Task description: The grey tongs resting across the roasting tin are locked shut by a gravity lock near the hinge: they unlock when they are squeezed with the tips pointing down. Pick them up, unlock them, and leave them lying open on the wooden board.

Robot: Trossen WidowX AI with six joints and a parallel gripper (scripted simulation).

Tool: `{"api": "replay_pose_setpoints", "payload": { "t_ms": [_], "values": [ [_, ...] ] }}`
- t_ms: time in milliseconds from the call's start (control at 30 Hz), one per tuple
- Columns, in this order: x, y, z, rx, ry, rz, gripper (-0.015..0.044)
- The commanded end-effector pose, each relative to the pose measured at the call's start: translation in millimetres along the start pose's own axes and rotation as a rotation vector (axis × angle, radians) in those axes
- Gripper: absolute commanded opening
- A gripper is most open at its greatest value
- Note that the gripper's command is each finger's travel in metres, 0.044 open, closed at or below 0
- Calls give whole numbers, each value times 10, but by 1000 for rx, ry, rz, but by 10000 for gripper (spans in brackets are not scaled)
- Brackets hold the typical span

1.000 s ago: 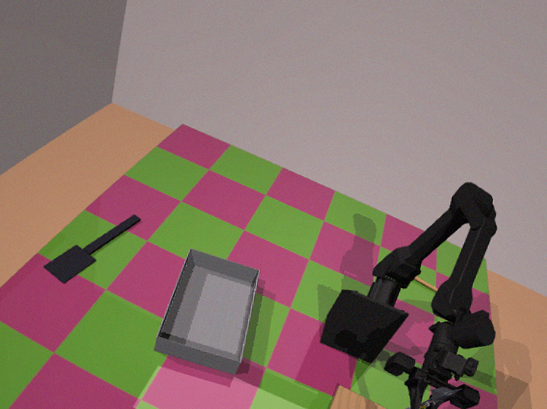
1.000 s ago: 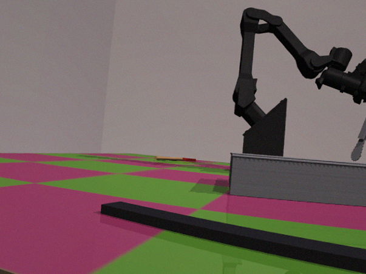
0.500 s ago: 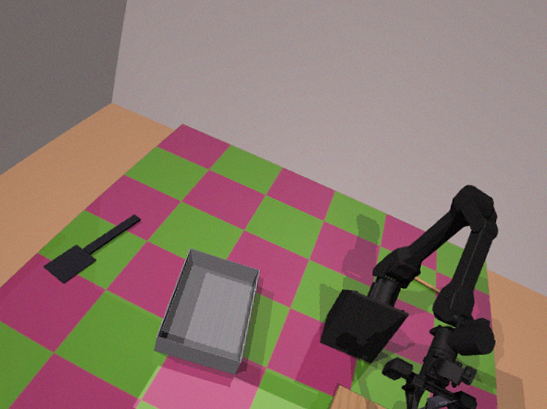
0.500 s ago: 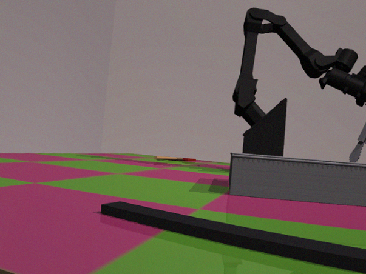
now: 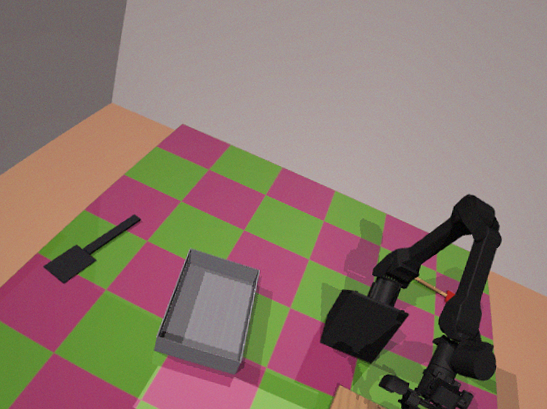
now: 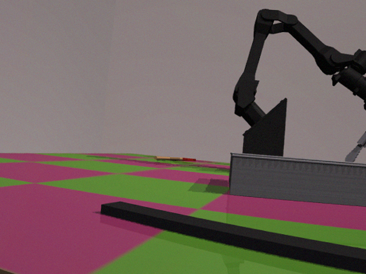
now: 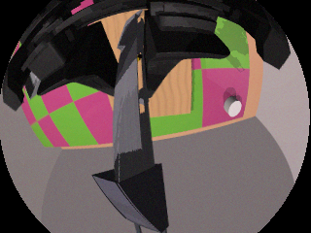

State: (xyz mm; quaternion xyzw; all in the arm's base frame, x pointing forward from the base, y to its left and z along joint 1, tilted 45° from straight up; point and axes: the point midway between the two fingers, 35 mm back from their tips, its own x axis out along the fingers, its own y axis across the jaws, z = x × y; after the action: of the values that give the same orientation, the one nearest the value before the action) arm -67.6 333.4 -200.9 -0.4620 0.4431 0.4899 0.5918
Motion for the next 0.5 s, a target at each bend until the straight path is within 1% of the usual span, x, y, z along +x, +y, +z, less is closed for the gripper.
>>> {"api": "replay_pose_setpoints", "payload": {
  "t_ms": [0, 467],
  "values": [
    [71, 21, 20, -9, 51, 3, -150],
    [275, 32, -75, -22, 253, 1, -150]
  ]
}}
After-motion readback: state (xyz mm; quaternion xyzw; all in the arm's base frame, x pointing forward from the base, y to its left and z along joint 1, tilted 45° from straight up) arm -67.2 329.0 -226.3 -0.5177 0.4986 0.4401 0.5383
